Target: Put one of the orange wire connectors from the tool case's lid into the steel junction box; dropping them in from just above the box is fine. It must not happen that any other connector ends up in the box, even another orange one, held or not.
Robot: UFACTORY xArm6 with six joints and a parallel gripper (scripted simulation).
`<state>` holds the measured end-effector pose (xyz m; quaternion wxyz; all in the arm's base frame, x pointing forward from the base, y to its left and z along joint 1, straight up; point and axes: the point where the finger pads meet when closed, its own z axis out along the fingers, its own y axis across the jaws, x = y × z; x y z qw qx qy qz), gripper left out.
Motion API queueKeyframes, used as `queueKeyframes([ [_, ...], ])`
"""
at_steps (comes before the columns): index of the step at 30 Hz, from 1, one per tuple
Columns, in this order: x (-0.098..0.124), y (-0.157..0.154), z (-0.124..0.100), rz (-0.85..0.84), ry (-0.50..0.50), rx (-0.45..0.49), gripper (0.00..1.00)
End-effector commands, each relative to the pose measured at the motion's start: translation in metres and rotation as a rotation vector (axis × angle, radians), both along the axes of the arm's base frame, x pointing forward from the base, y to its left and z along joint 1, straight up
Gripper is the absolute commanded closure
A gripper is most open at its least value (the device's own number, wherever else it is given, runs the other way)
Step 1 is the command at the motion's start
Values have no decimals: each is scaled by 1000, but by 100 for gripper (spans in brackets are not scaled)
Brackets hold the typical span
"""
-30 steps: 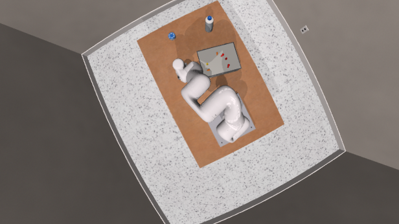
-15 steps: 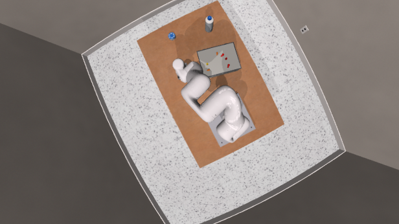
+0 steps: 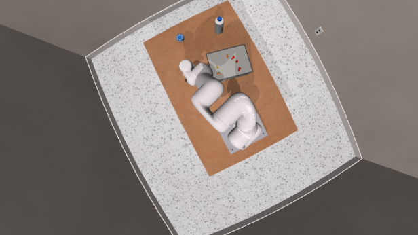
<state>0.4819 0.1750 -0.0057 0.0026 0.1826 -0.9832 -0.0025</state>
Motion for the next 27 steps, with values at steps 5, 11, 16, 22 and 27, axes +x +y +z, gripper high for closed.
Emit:
queueKeyframes([
  [5, 0, -1, 97, 0, 0, 0, 73],
  [11, 0, -1, 121, 0, 0, 0, 73],
  [16, 0, -1, 121, 0, 0, 0, 73],
  [22, 0, -1, 121, 0, 0, 0, 73],
  [27, 0, -1, 121, 0, 0, 0, 73],
])
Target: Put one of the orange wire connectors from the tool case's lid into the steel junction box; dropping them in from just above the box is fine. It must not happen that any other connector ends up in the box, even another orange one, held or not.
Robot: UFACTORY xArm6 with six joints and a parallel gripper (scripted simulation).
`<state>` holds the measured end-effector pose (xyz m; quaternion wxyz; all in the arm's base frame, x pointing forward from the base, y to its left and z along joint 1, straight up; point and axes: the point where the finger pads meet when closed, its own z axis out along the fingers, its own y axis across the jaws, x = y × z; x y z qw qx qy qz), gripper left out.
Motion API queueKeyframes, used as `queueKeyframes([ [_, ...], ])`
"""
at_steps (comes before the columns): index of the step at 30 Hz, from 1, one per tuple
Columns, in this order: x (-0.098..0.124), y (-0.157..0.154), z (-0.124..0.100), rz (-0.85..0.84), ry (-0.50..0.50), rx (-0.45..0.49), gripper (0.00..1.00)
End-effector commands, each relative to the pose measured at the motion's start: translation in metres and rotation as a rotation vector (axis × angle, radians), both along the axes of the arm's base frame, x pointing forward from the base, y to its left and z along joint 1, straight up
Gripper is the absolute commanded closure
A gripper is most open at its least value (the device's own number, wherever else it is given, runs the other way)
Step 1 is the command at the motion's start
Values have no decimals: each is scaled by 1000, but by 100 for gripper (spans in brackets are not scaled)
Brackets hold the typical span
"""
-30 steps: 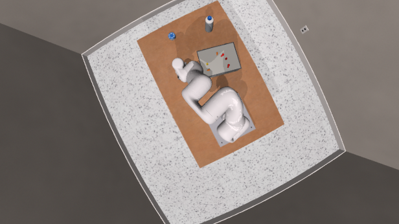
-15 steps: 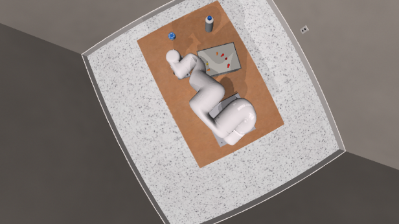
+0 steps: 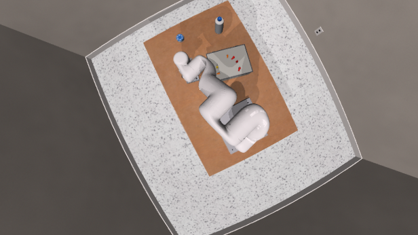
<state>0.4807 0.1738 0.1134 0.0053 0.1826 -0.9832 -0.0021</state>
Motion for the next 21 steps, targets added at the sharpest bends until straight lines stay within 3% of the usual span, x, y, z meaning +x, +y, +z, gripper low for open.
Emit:
queueKeyframes([
  [1, 1, 1, 3, 0, -5, 2, 73],
  [5, 2, 0, 9, 0, -5, 2, 73],
  [10, 2, 0, 32, 0, -5, 2, 73],
  [21, 2, 0, 32, 0, -5, 2, 73],
])
